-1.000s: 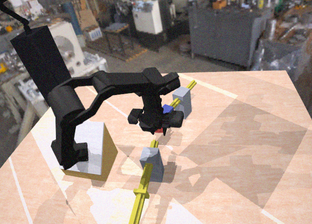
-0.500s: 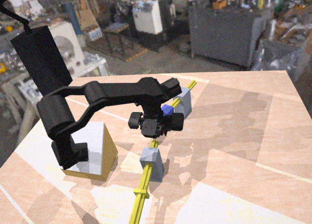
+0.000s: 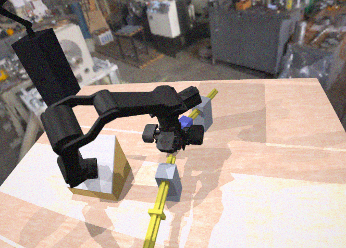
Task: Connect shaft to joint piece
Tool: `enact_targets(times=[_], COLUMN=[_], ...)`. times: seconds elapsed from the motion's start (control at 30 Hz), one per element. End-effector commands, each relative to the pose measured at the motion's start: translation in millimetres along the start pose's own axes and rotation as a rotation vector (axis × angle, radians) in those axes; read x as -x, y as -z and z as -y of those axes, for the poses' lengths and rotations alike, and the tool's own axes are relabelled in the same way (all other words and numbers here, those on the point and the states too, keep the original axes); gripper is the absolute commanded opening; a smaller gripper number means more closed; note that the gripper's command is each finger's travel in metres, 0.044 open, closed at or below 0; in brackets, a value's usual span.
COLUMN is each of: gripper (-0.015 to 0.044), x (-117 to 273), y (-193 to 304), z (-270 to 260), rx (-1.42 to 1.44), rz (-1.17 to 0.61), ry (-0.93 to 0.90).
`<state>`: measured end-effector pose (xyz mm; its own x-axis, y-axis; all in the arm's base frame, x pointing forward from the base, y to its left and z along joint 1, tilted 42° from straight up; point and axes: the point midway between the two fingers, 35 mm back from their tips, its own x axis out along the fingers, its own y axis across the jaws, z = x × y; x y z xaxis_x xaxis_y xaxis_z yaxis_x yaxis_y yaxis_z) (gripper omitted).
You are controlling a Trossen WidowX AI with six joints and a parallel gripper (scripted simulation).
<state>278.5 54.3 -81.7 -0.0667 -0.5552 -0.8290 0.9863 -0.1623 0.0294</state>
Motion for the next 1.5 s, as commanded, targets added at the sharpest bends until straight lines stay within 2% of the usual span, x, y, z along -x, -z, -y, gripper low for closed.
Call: enact_targets(times=[0.0, 0.37, 0.73, 1.1, 1.33, 1.47], gripper=[0.0147, 0.0436, 0.044, 0.044, 0.044, 0.044], x=[0.0, 0.0, 0.3, 27.1, 28.1, 37.4], y=[0.0, 0.0, 0.1, 7.1, 7.3, 9.4], z=[0.1, 0.1, 0.1, 0.7, 0.6, -1.0], rx=[-0.001, -0.001, -0.001, 0.007, 0.013, 0.122], rz=[0.001, 0.001, 0.006, 0.318, 0.322, 0.307], ry=[0.0, 0.0, 0.001, 0.005, 0.005, 0.021])
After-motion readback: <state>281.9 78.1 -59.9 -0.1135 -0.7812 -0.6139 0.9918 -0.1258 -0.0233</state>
